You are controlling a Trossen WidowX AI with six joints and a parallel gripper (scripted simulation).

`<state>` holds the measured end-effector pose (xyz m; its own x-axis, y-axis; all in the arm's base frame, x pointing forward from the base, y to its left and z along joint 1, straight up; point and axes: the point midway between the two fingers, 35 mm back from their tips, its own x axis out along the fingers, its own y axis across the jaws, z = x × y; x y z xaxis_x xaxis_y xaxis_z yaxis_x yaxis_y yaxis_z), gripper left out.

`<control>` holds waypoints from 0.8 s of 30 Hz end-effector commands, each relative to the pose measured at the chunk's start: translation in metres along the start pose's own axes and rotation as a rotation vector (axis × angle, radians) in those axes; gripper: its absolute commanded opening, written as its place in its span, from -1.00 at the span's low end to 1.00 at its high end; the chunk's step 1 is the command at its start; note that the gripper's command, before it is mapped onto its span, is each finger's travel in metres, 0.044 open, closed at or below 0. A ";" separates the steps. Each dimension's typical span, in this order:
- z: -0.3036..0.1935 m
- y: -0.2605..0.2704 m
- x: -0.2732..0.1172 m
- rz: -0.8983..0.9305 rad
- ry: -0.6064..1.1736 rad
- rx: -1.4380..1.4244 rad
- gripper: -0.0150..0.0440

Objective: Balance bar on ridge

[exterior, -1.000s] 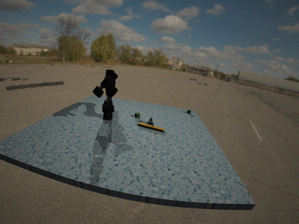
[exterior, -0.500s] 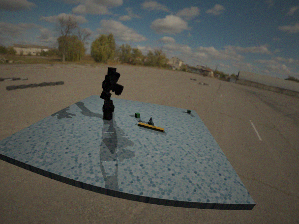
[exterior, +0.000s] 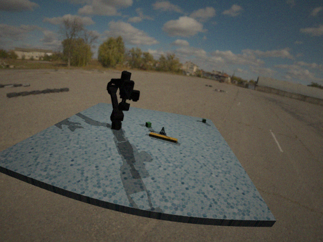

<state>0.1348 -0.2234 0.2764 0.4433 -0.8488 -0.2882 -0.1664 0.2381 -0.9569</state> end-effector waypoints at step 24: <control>0.101 0.038 0.030 0.488 -0.172 0.386 0.58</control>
<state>0.2200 -0.1984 0.2323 0.5365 -0.5617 -0.6298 -0.0767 0.7107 -0.6993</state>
